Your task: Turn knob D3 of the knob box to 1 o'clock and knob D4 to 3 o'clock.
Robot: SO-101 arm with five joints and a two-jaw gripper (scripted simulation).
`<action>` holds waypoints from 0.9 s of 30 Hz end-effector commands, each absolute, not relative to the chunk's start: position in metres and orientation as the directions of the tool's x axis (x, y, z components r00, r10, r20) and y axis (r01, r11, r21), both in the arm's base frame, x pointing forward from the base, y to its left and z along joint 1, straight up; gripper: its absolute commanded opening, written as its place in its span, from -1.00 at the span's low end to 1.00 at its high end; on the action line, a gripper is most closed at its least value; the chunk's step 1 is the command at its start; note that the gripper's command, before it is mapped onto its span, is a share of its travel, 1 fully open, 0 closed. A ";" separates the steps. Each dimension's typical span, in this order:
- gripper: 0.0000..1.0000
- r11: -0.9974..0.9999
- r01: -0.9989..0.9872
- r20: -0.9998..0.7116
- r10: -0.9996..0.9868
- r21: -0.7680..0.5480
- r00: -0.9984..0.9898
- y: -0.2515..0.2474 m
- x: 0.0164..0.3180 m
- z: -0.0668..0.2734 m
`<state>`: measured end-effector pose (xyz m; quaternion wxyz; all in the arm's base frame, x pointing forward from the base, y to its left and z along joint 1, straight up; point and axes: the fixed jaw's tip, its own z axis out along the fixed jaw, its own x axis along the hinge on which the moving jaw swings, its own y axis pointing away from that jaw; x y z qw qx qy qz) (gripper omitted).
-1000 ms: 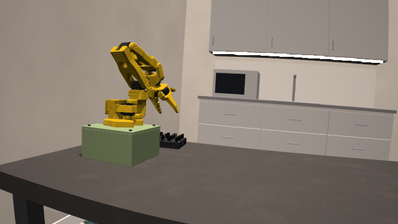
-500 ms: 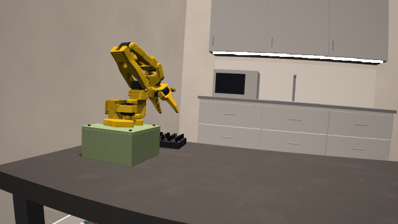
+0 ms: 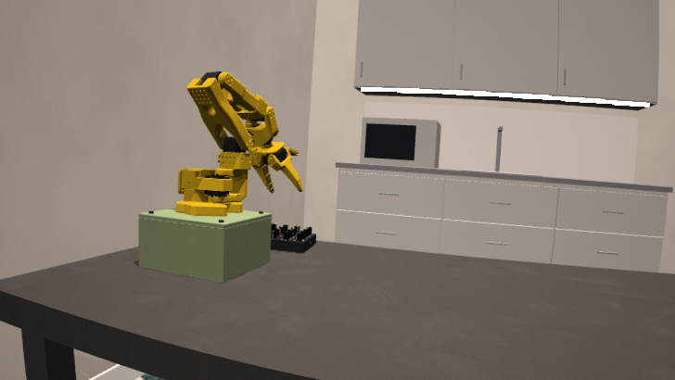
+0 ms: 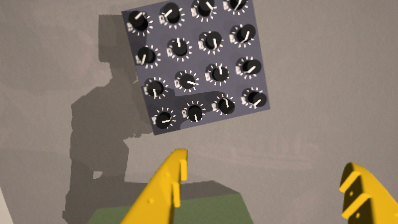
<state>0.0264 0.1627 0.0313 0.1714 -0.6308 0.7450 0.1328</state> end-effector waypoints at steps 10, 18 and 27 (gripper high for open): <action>-0.20 0.153 -0.988 -0.424 -0.896 -0.022 -0.130 0.168 0.026 0.032; -0.20 0.153 -0.988 -0.424 -0.896 -0.022 -0.130 0.189 0.031 0.035; -0.20 0.153 -0.988 -0.424 -0.896 -0.022 -0.130 0.214 0.036 0.032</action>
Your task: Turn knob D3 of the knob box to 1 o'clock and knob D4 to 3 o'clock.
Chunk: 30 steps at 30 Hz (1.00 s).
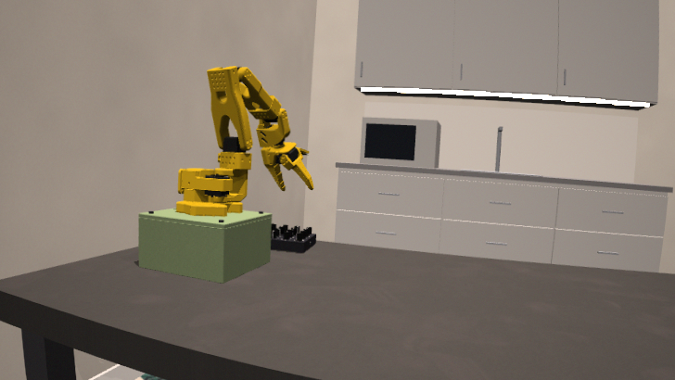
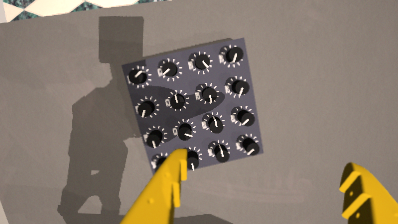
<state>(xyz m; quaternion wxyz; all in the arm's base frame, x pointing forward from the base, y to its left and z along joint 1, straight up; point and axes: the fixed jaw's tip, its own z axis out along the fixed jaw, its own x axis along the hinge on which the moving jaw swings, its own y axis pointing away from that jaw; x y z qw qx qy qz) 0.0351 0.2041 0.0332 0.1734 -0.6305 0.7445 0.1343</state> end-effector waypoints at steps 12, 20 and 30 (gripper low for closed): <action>-0.20 0.153 -0.988 -0.424 -0.896 -0.022 -0.130 0.219 0.037 0.030; -0.20 0.155 -0.988 -0.424 -0.896 -0.020 -0.132 0.219 0.037 0.030; -0.20 0.160 -0.987 -0.424 -0.895 -0.018 -0.137 0.219 0.037 0.030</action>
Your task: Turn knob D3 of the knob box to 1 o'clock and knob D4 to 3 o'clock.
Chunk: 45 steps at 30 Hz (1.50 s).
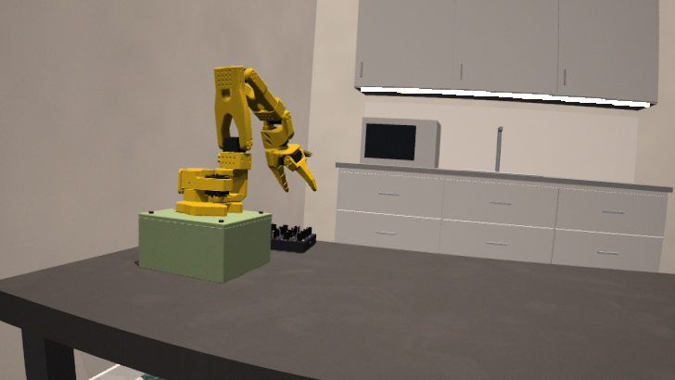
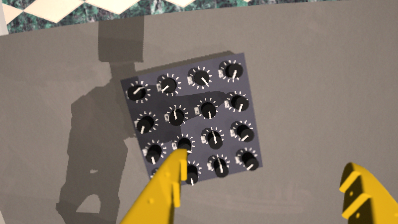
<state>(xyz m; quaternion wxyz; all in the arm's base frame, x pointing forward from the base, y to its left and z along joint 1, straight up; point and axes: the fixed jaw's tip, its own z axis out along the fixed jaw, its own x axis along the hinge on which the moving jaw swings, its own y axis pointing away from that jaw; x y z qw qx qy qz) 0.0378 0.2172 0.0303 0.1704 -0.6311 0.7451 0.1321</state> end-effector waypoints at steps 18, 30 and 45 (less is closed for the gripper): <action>-0.20 0.162 -0.987 -0.424 -0.895 -0.017 -0.140 0.220 0.037 0.030; -0.20 0.162 -0.987 -0.424 -0.895 -0.017 -0.140 0.220 0.037 0.030; -0.20 0.172 -0.985 -0.425 -0.893 -0.012 -0.151 0.223 0.037 0.031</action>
